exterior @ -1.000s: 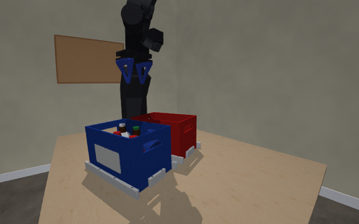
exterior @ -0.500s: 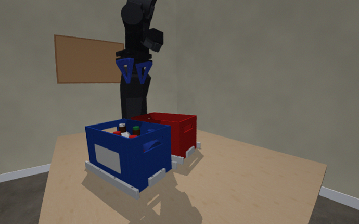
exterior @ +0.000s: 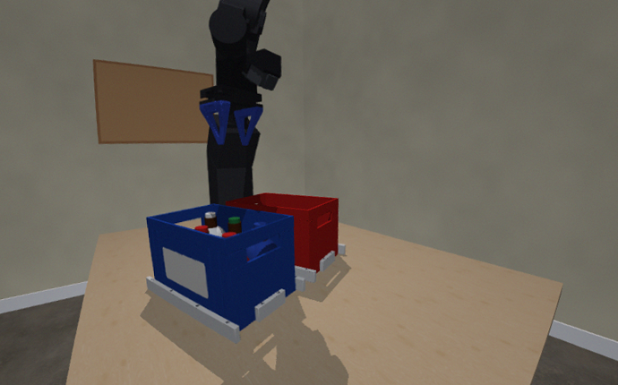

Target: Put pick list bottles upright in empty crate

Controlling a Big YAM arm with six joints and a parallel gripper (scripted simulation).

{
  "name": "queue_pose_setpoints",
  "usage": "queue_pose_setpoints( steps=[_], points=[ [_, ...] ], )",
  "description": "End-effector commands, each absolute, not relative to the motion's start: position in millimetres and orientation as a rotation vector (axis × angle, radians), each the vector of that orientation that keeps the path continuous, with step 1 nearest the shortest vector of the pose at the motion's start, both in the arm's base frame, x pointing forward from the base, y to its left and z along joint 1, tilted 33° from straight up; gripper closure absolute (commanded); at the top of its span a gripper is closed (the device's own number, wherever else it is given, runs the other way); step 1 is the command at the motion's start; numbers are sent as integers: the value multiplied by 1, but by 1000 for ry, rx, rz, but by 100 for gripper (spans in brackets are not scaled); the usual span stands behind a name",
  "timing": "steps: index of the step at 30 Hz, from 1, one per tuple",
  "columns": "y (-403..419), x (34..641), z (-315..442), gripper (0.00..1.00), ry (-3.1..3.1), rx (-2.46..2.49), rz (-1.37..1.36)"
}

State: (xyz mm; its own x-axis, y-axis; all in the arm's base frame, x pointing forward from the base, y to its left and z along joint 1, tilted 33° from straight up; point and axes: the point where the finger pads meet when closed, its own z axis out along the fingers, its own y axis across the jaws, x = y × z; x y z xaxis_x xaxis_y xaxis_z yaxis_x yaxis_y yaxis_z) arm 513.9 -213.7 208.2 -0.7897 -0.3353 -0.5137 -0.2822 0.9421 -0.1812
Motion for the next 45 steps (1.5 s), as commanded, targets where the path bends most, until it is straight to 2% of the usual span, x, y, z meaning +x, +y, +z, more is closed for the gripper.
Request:
queue_pose_setpoints(
  steps=[1, 11, 12, 14, 15, 21, 29, 45],
  points=[
    [-202, 526, 191, 39, 2551, -335, -83],
    [-184, 547, 163, 39, 2571, -32, 6],
    [-193, 553, 196, 39, 2517, 28, -9],
    [-178, 558, 183, 39, 2527, 90, 28],
    [-176, 561, 152, 39, 2564, 139, 57],
    [-161, 575, 128, 39, 2548, 335, 109],
    [-176, 583, 160, 39, 2460, 537, 149],
    [-164, 594, 135, 39, 2487, 535, 168]
  ],
)
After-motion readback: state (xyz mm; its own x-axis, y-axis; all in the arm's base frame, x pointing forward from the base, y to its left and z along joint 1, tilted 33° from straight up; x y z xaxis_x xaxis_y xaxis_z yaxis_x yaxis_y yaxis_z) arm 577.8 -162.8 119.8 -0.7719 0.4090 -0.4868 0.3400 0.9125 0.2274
